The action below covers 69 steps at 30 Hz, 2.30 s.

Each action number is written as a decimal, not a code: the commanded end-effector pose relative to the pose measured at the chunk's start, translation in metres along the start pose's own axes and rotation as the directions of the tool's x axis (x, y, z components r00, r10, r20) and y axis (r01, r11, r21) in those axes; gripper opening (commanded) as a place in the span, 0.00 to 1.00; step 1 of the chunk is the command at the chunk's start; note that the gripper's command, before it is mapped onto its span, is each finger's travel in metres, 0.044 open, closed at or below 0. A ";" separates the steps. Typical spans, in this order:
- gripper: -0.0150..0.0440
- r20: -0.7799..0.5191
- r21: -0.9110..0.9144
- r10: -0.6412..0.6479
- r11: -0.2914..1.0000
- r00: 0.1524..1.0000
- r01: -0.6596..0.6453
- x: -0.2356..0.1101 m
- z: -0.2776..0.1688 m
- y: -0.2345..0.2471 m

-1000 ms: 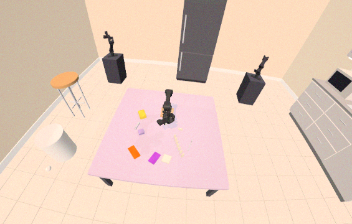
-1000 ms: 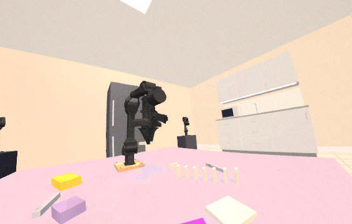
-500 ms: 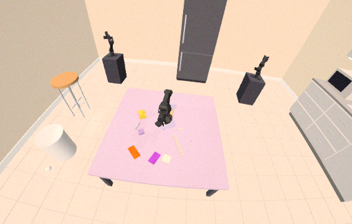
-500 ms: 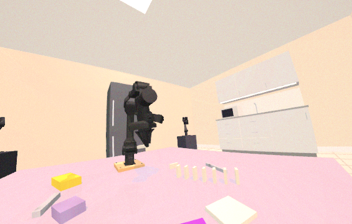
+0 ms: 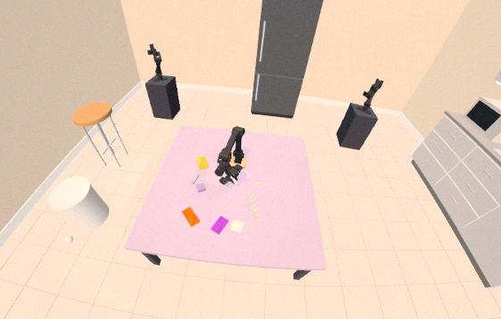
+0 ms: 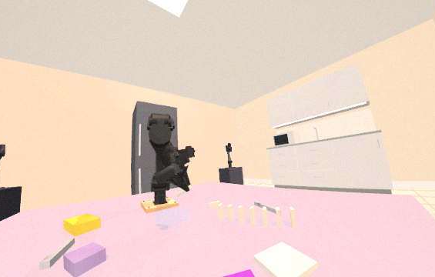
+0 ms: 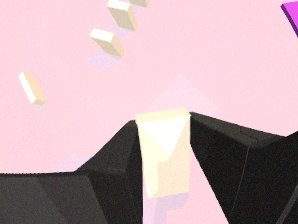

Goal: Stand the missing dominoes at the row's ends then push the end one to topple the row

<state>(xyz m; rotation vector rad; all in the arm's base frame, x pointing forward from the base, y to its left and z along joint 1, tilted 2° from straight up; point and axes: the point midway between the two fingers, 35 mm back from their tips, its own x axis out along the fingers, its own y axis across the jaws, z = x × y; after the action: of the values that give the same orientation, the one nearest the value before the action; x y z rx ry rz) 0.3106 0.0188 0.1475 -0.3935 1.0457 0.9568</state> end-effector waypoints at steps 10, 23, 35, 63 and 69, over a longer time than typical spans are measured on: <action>0.44 0.336 -0.030 0.037 0.999 0.941 -0.028 0.008 -0.007 -0.004; 0.44 0.644 -0.069 0.016 0.997 0.765 0.037 -0.002 -0.018 -0.004; 0.44 0.846 -0.075 -0.021 0.985 0.533 0.158 -0.022 -0.035 0.004; 0.44 0.859 -0.024 -0.031 0.995 0.510 0.100 -0.017 -0.041 0.003; 0.44 0.859 -0.029 -0.032 0.994 0.510 0.110 -0.006 -0.047 -0.006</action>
<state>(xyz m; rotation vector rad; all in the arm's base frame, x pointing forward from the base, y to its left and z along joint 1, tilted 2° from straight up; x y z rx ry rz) 0.2874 -0.0193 0.1378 0.0105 0.0378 0.9481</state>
